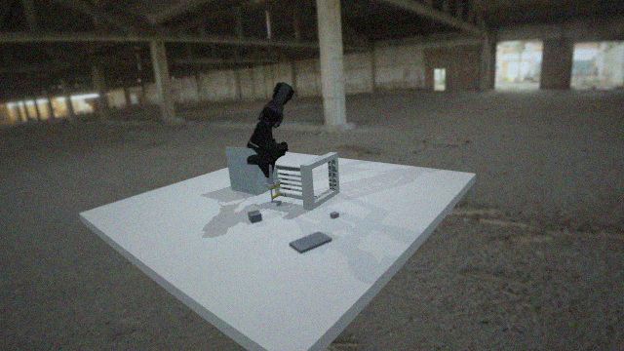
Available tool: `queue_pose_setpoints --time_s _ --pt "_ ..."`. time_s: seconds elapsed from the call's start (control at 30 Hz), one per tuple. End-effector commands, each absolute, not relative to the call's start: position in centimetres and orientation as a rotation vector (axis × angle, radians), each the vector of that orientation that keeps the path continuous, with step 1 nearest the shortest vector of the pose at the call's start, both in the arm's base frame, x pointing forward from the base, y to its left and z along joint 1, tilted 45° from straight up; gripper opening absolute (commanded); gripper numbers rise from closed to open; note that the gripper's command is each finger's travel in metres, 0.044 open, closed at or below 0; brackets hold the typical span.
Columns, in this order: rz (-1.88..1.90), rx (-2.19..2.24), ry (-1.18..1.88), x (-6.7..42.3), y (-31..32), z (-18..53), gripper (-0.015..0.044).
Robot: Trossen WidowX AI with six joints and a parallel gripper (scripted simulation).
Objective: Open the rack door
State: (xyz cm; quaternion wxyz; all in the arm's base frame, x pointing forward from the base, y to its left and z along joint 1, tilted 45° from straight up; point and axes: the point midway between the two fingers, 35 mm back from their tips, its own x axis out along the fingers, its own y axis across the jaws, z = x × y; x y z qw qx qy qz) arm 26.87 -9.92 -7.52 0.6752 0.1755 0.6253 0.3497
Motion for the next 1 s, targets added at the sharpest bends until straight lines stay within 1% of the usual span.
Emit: queue_pose_setpoints --time_s 0.0,0.2,0.53,0.57,0.97 --pt "0.800 0.380 1.401 26.9 -9.9 -7.6 0.0009" --pt "0.800 0.380 1.401 26.9 -9.9 -7.6 0.0009" --pt "0.800 0.380 1.401 26.9 -9.9 -7.6 0.0272" --pt "0.800 0.380 1.401 26.9 -9.9 -7.6 0.0281" --pt "0.799 0.380 1.402 27.1 -11.2 -6.4 0.0281"
